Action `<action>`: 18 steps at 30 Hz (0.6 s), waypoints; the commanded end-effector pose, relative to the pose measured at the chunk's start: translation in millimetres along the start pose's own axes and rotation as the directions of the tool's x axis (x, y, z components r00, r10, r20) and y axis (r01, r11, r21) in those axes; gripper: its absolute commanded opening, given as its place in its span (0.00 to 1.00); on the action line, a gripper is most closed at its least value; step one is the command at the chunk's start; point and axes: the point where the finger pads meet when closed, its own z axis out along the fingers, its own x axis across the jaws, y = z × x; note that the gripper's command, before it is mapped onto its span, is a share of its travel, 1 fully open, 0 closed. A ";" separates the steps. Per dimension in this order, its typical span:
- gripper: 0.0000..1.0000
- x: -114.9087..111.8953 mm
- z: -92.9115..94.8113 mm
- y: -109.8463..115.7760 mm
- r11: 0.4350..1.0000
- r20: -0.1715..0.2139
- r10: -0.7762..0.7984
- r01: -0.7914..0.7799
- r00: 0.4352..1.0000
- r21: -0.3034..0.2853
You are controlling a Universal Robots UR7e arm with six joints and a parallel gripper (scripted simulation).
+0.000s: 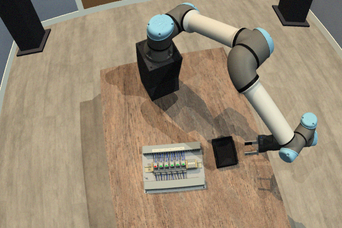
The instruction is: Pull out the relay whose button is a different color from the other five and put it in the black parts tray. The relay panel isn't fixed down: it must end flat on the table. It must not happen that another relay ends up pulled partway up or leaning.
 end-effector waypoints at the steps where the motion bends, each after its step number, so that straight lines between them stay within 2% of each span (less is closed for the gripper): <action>1: 0.98 6.5 4.1 4.8 0.999 0.021 0.053 -0.053 0.998 0.007; 16: 0.98 29.4 24.2 22.3 0.965 0.111 0.260 -0.262 0.959 0.002; 18: 0.98 29.4 24.2 22.3 0.965 0.111 0.260 -0.262 0.959 0.002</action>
